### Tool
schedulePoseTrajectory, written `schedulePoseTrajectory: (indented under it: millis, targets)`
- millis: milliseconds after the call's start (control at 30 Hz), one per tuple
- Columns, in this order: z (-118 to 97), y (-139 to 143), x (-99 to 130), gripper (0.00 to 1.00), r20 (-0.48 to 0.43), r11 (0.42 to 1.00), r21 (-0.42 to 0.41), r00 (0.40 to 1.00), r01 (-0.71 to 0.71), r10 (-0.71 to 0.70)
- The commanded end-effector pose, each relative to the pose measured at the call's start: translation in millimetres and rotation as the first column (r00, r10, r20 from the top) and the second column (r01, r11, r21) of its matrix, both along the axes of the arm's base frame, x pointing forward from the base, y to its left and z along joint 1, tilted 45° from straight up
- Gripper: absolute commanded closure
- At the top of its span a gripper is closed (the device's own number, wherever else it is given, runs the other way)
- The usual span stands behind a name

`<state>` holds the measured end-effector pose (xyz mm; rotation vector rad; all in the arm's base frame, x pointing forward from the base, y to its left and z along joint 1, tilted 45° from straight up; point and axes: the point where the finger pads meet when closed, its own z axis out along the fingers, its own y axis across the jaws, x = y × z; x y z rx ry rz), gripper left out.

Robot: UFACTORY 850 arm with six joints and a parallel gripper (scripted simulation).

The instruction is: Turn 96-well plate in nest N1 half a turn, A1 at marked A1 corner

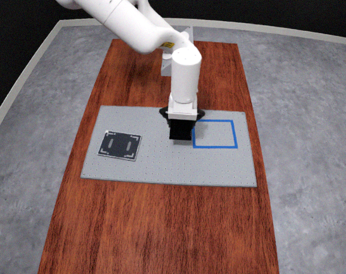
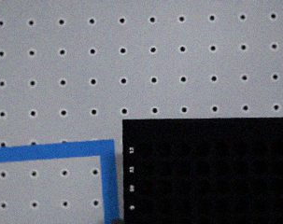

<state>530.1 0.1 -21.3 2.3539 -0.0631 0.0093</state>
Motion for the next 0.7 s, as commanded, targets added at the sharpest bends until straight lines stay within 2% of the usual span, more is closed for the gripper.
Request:
schedulePoseTrajectory:
  millis: [0, 233, 467, 533, 667]
  targets:
    - [12.2, -10.2, 3.7, 1.0, -0.14, 0.994, 0.019, 0.984, -0.108, 0.11]
    - [28.8, -26.2, 7.6, 1.0, -0.295, 0.963, 0.058, 0.917, -0.265, 0.27]
    - [45.3, -42.2, 11.5, 1.0, -0.434, 0.906, 0.121, 0.8, -0.406, 0.416]
    - [45.3, -42.2, 11.5, 1.0, -0.434, 0.906, 0.121, 0.8, -0.406, 0.416]
    - [54.8, -51.3, 13.7, 1.0, -0.502, 0.864, 0.166, 0.713, -0.476, 0.49]
